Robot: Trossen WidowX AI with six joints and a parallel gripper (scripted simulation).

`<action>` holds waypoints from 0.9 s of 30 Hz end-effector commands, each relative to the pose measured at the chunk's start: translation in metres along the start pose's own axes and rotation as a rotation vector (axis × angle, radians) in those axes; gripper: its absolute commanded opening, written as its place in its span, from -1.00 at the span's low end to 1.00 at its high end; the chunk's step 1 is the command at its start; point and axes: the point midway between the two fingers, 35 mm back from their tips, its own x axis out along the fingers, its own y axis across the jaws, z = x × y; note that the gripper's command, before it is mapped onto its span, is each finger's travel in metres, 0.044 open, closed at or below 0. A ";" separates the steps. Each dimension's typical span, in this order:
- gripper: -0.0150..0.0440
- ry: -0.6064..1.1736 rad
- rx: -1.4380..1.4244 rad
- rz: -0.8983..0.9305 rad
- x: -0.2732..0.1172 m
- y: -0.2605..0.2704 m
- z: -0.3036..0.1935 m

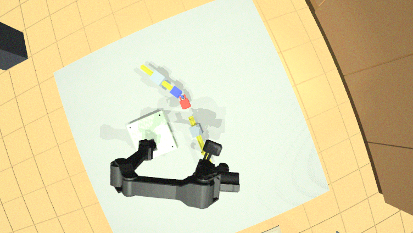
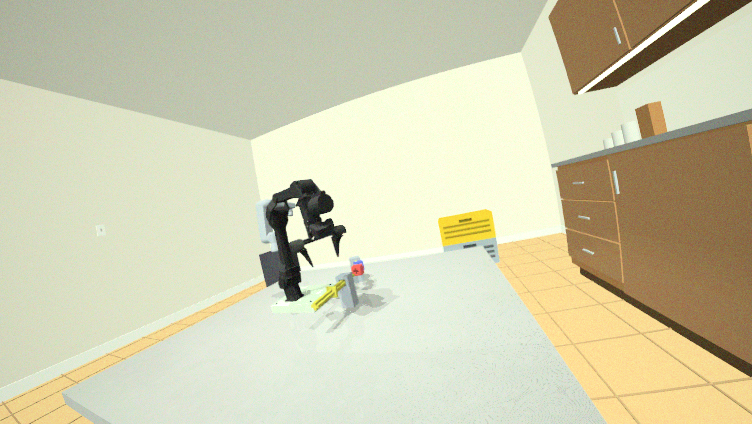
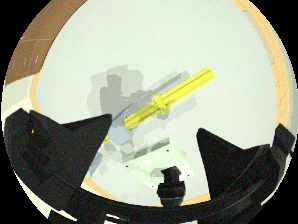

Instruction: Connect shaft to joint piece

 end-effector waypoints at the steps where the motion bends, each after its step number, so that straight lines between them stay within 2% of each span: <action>1: 1.00 0.028 0.093 0.046 0.006 0.015 -0.011; 14: 1.00 0.213 0.458 0.143 0.032 0.066 -0.055; 27: 1.00 0.438 0.805 0.128 0.052 0.103 -0.107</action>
